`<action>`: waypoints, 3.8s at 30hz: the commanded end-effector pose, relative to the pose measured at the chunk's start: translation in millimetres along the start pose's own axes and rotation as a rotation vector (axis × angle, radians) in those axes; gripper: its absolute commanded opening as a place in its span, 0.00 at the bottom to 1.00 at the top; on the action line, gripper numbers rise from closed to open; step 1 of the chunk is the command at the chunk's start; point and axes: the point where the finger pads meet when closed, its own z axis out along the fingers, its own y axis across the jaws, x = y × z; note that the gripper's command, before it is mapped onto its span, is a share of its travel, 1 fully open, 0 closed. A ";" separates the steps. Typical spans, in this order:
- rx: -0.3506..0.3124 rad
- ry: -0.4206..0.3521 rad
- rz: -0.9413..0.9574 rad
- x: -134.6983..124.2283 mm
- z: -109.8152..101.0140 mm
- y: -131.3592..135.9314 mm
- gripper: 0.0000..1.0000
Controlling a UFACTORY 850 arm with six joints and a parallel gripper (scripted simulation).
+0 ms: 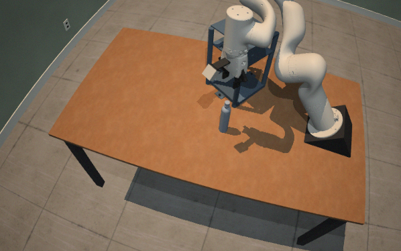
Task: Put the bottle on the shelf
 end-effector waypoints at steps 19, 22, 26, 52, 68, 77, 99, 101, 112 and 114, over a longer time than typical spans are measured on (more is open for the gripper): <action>-0.041 -0.126 0.273 -5.9 5.0 2.6 0.61; -0.046 -0.136 0.295 -6.4 5.3 2.7 0.61; -0.069 -0.178 0.390 -8.5 6.9 3.4 0.61; -0.399 -0.456 1.132 -21.8 13.5 5.8 0.61; -0.774 -0.542 1.587 -24.9 14.0 4.9 0.61; -0.999 -0.536 1.782 -23.9 13.9 4.0 0.61; -1.644 -0.338 2.129 -13.6 15.3 1.3 0.61; -1.699 -0.308 2.147 -12.3 15.6 1.1 0.61; -1.911 -0.173 2.195 -6.6 17.3 0.5 0.61; -1.949 -0.145 2.201 -5.5 17.7 0.4 0.61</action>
